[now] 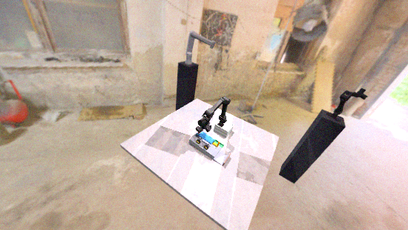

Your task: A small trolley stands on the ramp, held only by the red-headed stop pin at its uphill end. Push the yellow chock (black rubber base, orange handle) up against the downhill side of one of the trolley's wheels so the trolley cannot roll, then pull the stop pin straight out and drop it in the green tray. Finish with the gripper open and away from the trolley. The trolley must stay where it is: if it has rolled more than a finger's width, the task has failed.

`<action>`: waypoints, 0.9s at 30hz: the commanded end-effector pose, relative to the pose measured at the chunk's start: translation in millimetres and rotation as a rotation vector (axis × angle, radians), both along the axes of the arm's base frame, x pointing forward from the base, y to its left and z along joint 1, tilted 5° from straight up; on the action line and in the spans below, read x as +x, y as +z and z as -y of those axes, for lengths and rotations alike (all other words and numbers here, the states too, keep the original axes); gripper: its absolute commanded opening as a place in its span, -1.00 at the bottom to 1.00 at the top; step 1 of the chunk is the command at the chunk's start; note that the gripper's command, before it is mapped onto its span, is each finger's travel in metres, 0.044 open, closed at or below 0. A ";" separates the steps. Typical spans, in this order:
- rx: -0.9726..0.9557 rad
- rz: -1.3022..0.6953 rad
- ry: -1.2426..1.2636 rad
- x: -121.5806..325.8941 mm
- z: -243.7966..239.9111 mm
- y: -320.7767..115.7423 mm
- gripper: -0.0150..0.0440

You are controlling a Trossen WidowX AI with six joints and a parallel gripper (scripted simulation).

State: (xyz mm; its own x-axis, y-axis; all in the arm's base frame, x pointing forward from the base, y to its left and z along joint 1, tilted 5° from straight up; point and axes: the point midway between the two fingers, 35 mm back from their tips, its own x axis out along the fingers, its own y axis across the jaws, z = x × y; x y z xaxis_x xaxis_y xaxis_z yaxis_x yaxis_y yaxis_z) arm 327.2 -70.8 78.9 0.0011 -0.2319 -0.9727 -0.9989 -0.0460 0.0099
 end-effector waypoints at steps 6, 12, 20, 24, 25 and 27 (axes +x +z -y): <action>-0.003 -0.003 0.002 0.2 3.0 -11.7 0.15; -0.003 -0.003 0.002 0.8 5.1 -19.7 0.15; -0.004 -0.003 0.002 0.7 7.6 -29.7 0.15; -0.004 -0.003 0.002 0.2 8.9 -34.7 0.15; -0.004 -0.003 0.002 0.0 9.2 -36.0 0.15; -0.004 -0.003 0.002 -0.4 9.7 -38.4 0.15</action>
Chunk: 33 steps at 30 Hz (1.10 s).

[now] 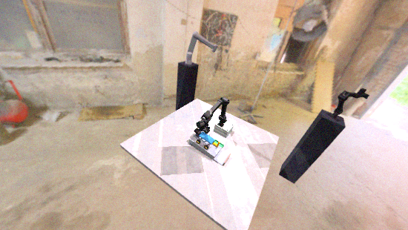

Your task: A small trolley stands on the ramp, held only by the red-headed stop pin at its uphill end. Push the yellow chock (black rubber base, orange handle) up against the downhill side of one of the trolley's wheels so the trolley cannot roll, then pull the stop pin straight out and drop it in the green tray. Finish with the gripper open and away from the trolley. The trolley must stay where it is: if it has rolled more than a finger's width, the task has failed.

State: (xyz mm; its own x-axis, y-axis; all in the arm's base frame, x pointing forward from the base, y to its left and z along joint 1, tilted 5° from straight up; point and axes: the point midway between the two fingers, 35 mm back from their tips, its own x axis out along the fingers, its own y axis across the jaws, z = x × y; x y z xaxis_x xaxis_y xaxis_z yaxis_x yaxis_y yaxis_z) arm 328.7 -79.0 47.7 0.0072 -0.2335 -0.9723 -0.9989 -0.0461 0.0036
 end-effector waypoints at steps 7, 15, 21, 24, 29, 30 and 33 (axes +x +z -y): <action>0.000 -0.004 0.000 -1.1 1.0 -5.1 -0.03; 0.000 -0.004 0.000 -1.1 1.0 -5.1 -0.41; 0.000 -0.005 0.000 -1.1 0.9 -3.9 -0.49; -0.001 -0.007 0.001 -1.1 0.8 -1.4 -0.49; -0.002 -0.009 0.002 -1.8 0.2 2.9 -0.49; -0.002 -0.009 0.002 -2.0 0.1 3.5 -0.49; -0.002 -0.009 0.002 -2.4 -0.3 5.3 -0.49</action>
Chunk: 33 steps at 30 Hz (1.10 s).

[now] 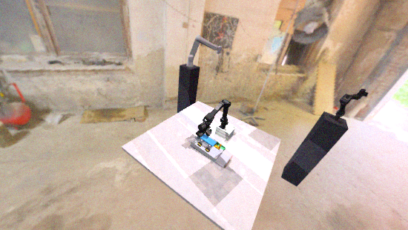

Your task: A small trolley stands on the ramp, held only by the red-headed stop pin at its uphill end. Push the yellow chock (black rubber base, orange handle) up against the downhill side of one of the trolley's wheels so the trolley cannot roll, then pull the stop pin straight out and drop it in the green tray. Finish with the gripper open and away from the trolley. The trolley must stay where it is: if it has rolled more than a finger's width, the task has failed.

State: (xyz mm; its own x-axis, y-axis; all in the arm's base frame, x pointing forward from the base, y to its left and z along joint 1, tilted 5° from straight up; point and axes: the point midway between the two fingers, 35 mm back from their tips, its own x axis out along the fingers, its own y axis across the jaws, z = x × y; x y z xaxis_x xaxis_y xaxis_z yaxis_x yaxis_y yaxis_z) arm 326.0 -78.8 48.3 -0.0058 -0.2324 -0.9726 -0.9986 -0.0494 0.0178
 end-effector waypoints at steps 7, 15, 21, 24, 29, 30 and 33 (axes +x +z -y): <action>-0.003 0.005 -0.001 -0.1 -0.9 8.9 -0.49; -0.003 0.005 -0.001 -0.2 -1.8 14.0 -0.49; -0.003 0.005 -0.001 -0.2 -2.5 17.8 -0.49; -0.003 0.005 -0.001 -0.2 -2.8 19.7 -0.49; -0.003 0.005 -0.001 -0.1 -3.2 22.9 -0.49; -0.003 0.005 -0.001 -0.1 -3.3 23.6 -0.49; -0.003 0.005 -0.001 0.0 -3.3 25.6 -0.49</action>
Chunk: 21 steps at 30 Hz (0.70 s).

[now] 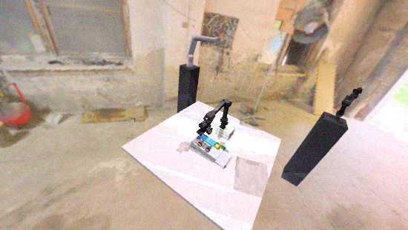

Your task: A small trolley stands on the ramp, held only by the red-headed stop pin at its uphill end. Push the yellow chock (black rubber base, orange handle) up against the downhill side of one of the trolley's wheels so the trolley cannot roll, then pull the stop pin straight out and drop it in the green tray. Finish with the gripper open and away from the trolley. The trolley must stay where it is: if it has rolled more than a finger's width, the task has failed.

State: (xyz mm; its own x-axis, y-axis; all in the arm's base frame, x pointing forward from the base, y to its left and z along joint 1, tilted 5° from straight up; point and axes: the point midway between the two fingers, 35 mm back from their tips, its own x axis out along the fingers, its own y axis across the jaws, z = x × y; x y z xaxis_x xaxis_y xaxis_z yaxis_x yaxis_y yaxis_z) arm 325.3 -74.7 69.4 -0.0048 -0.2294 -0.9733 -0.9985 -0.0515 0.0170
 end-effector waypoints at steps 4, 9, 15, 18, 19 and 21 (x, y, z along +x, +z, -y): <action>-0.006 0.004 -0.003 0.8 0.8 7.1 -0.49; -0.006 0.004 -0.003 1.1 1.1 10.5 -0.49; -0.006 0.004 -0.003 1.8 1.9 14.9 -0.49; -0.006 0.004 -0.003 2.3 2.4 17.0 -0.49; -0.006 0.004 -0.003 2.4 2.6 17.7 -0.49; -0.006 0.004 -0.003 2.4 5.3 17.1 -0.49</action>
